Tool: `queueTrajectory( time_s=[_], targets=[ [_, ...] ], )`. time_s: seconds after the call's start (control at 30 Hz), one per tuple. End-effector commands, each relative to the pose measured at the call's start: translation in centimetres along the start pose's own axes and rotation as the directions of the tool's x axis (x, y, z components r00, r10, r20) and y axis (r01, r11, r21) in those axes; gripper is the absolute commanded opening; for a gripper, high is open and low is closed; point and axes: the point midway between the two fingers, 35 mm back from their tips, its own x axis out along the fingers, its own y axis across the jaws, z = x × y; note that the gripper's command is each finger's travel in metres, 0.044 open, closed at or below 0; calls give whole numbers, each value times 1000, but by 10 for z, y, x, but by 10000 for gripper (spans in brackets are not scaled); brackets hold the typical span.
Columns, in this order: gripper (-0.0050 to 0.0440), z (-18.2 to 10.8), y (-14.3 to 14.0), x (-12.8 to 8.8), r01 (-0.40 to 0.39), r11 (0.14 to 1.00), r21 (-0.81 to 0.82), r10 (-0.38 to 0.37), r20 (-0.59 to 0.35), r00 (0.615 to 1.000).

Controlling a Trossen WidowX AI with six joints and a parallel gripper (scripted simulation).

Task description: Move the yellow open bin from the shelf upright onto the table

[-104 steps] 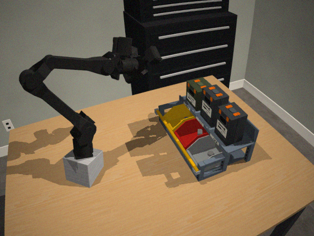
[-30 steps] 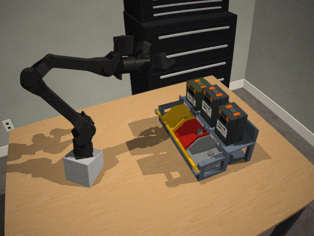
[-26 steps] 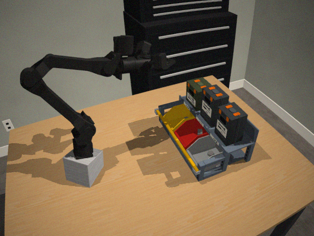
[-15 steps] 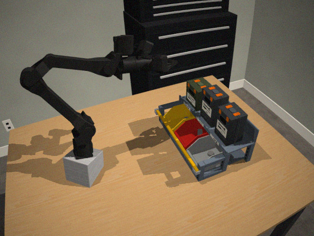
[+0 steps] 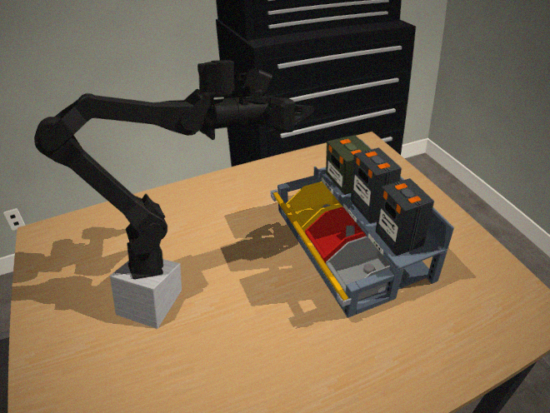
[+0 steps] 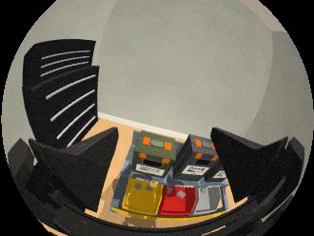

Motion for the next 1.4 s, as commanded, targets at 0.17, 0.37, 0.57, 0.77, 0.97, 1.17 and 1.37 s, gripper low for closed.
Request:
queueTrajectory(
  time_s=[0.17,0.37,0.57,0.77,0.97,1.17,1.37],
  targets=[
    [440,9,-3,-1,10,1000,18,-11,24,1000],
    [440,3,2,-34,8,1000,14,-8,22,1000],
    [440,0,4,-55,8,1000,14,-8,22,1000],
    [440,0,4,-55,8,1000,14,-8,22,1000],
    [440,-7,9,-96,8,1000,15,-8,20,1000],
    [440,-9,11,-106,8,1000,15,-8,18,1000],
    [440,-9,11,-106,8,1000,15,-8,18,1000]
  ],
)
